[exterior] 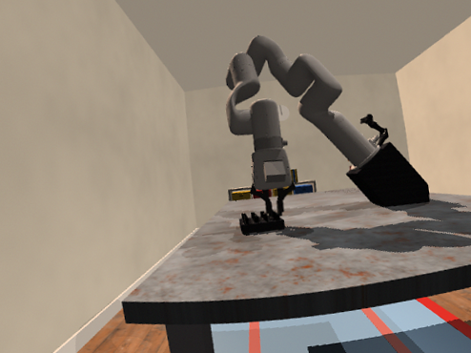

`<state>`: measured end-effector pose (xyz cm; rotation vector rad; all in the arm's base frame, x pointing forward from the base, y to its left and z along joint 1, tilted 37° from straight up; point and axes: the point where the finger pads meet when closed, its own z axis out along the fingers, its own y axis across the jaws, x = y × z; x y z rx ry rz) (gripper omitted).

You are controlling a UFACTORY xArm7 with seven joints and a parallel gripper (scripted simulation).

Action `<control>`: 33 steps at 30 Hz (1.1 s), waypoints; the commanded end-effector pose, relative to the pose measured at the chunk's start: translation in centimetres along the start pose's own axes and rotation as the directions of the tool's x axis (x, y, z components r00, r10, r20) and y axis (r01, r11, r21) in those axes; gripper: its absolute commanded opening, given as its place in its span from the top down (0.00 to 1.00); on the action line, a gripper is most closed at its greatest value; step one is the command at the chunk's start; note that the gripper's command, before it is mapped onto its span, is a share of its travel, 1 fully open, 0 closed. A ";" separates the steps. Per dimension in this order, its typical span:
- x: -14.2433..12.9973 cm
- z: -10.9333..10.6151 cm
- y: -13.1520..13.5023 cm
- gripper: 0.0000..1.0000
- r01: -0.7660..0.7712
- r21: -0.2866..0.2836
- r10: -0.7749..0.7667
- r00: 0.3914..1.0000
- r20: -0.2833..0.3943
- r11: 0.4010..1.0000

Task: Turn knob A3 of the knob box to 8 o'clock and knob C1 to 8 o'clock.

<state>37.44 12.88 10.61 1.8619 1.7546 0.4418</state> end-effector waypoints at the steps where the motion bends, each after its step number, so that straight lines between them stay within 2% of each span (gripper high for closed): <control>1: 0.1 -0.1 0.1 0.81 0.000 -0.002 0.000 1.000 -0.002 1.000; 14: 0.1 -0.1 0.1 0.81 0.000 -0.002 0.000 1.000 -0.002 1.000; 15: 0.1 -0.1 0.1 0.92 0.000 -0.002 0.000 1.000 -0.002 1.000; 33: 0.1 -0.1 0.1 0.92 0.000 -0.002 0.000 1.000 -0.002 1.000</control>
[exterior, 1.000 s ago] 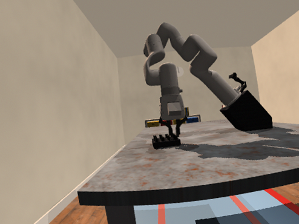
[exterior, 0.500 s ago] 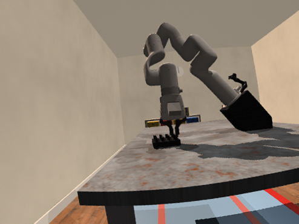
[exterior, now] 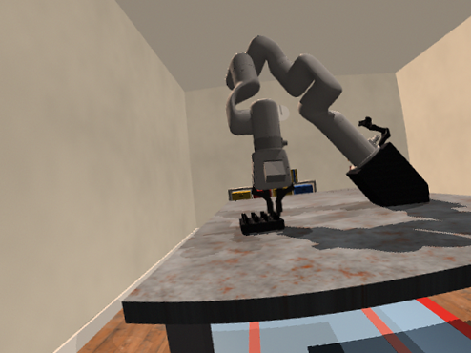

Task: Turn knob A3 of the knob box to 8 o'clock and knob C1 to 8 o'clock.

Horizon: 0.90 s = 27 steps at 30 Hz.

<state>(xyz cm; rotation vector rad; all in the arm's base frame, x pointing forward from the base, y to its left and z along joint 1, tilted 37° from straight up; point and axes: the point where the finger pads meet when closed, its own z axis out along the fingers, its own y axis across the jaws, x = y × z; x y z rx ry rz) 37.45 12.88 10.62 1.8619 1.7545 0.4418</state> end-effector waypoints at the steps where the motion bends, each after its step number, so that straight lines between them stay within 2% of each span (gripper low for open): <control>1: 0.1 -0.1 0.1 0.92 0.000 -0.002 0.000 1.000 -0.002 1.000; 27: 0.1 -0.1 0.1 0.92 0.020 -0.002 -0.020 1.000 -0.002 1.000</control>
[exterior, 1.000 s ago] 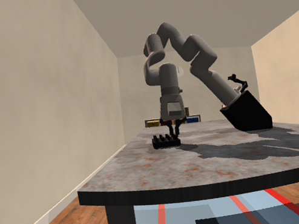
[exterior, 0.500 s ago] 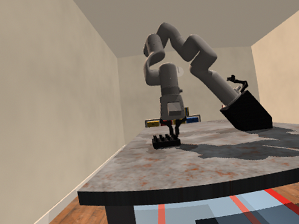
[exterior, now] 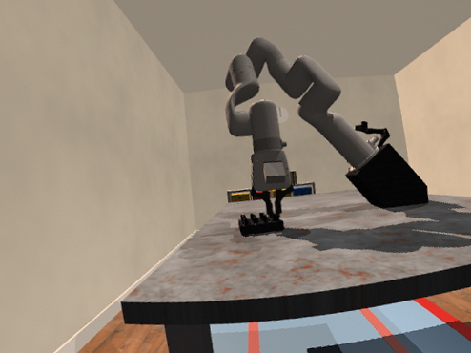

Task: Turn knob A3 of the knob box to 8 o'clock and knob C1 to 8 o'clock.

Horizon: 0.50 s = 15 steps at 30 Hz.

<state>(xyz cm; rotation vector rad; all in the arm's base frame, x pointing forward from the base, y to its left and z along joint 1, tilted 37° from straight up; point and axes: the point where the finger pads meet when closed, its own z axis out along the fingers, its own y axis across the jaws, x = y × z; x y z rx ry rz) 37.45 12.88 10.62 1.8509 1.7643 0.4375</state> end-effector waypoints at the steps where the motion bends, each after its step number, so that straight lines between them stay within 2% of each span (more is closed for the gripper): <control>1: 0.1 -0.1 0.1 0.92 0.014 -0.002 -0.014 1.000 -0.002 1.000; 15: 0.1 -0.1 0.1 0.92 0.121 -0.002 -0.121 0.993 -0.002 0.993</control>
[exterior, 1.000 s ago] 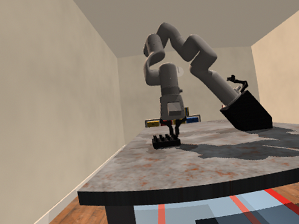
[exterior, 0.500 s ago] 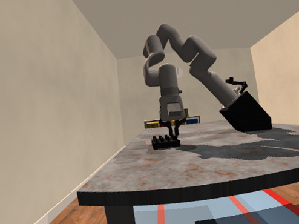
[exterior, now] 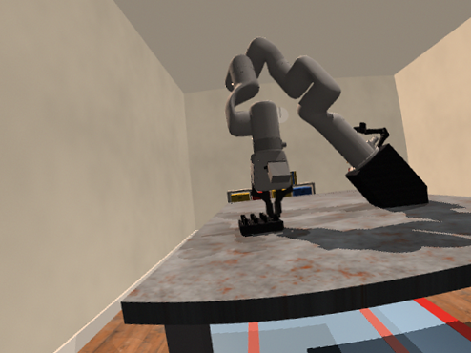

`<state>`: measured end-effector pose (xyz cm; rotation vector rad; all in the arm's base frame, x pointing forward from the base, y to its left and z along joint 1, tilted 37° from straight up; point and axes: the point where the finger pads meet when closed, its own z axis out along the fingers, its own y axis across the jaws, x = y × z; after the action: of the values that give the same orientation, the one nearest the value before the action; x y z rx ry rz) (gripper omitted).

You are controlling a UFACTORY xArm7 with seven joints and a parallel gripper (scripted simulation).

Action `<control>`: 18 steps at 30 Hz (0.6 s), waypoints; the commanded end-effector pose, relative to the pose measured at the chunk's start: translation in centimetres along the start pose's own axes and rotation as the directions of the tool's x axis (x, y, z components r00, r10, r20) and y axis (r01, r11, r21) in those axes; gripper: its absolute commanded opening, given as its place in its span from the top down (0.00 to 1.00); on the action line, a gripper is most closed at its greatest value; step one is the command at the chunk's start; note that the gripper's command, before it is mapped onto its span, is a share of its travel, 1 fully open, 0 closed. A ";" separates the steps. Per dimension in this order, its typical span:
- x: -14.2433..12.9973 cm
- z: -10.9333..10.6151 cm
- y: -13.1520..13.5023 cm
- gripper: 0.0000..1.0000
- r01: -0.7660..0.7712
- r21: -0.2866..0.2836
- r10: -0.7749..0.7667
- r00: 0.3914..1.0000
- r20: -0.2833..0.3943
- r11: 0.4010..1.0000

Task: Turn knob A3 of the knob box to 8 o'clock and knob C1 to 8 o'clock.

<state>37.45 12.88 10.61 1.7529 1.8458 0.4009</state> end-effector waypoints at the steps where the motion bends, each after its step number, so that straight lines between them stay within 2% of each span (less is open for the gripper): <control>1: 0.1 -0.1 0.1 0.92 0.036 0.000 -0.036 0.999 -0.002 0.999; 18: 0.1 -0.1 0.1 0.92 0.314 0.000 -0.314 0.949 -0.002 0.949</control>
<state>37.44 12.88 10.61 1.4768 2.0398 0.3008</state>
